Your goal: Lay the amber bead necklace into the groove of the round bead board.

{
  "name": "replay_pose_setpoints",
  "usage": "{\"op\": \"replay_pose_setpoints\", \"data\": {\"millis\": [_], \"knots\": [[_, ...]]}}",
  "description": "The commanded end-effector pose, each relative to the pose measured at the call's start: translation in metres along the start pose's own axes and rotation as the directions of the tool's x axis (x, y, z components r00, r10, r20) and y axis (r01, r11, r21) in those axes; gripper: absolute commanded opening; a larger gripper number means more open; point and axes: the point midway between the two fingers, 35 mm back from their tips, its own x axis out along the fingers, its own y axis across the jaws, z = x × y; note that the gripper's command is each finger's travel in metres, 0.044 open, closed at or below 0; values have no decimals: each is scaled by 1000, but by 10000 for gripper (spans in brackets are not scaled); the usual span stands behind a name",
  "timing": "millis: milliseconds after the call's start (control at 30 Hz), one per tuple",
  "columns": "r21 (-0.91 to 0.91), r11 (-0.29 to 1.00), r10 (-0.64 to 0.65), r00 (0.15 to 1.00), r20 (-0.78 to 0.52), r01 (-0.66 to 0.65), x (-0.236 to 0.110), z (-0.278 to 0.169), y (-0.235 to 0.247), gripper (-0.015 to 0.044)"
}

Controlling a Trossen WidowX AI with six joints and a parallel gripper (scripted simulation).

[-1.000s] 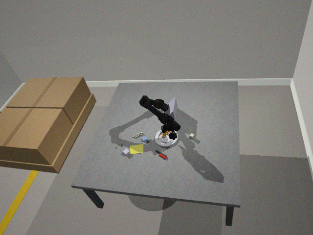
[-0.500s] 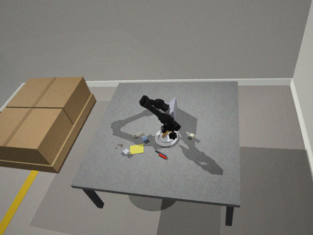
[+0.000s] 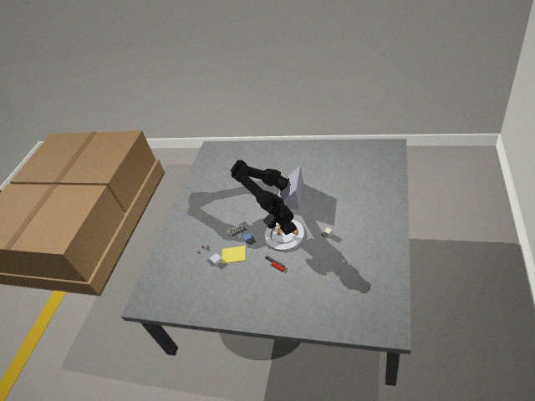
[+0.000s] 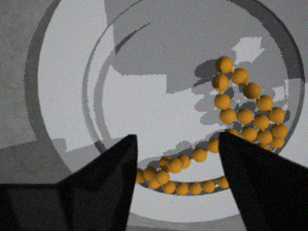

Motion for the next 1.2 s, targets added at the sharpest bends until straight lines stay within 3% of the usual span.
{"op": "replay_pose_setpoints", "data": {"millis": [0, 1167], "knots": [[-296, 955, -17, 1000, 7, 19, -5, 31, -28, 120], [-293, 956, -14, 1000, 7, 15, 21, 31, -27, 120]]}}
